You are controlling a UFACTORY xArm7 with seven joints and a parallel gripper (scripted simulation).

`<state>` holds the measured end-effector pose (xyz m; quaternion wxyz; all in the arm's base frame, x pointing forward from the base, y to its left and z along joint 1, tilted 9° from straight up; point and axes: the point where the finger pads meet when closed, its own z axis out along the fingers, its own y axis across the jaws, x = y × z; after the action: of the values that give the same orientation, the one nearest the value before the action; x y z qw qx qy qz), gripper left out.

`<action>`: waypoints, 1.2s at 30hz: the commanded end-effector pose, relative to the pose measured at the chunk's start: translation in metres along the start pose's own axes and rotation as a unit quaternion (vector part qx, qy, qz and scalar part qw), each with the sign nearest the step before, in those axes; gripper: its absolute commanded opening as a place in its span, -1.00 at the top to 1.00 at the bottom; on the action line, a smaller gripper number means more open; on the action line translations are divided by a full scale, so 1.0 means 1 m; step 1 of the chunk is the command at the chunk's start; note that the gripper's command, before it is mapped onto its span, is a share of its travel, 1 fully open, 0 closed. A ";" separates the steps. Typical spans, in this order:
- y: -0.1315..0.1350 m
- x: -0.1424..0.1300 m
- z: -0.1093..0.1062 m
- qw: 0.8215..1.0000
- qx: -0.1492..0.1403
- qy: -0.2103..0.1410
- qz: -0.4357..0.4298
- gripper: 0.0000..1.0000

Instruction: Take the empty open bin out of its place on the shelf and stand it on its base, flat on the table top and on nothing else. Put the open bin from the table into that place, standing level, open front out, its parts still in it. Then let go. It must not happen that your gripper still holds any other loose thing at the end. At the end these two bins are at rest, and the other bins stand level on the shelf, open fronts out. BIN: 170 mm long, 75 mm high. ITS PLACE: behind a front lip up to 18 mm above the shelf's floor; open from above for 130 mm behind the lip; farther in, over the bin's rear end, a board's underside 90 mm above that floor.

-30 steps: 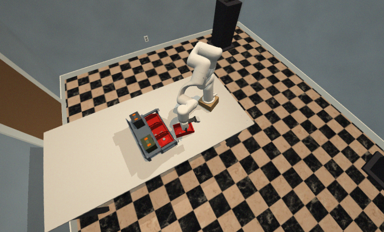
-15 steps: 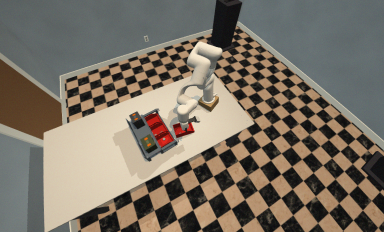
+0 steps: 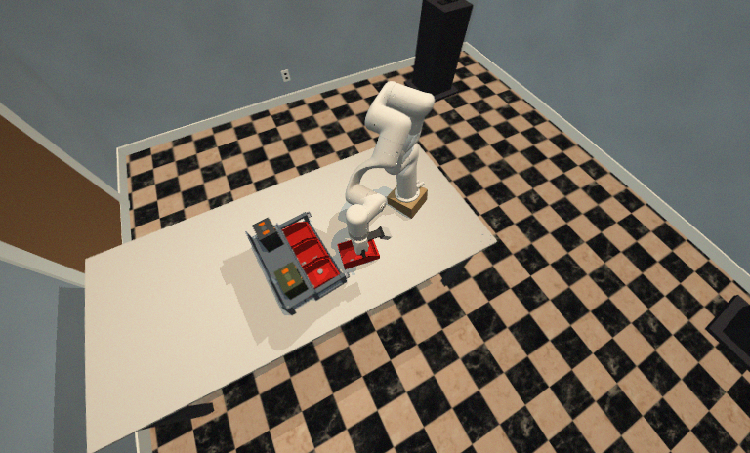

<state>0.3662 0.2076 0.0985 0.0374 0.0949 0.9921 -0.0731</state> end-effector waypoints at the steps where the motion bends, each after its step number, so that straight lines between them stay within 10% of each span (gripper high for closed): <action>1: 0.001 -0.001 0.000 1.000 -0.001 -0.001 0.000 0.49; 36: 0.002 -0.002 0.052 1.000 -0.001 -0.001 0.000 0.49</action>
<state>0.3690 0.2004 0.0530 0.0384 0.0951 0.9920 -0.0737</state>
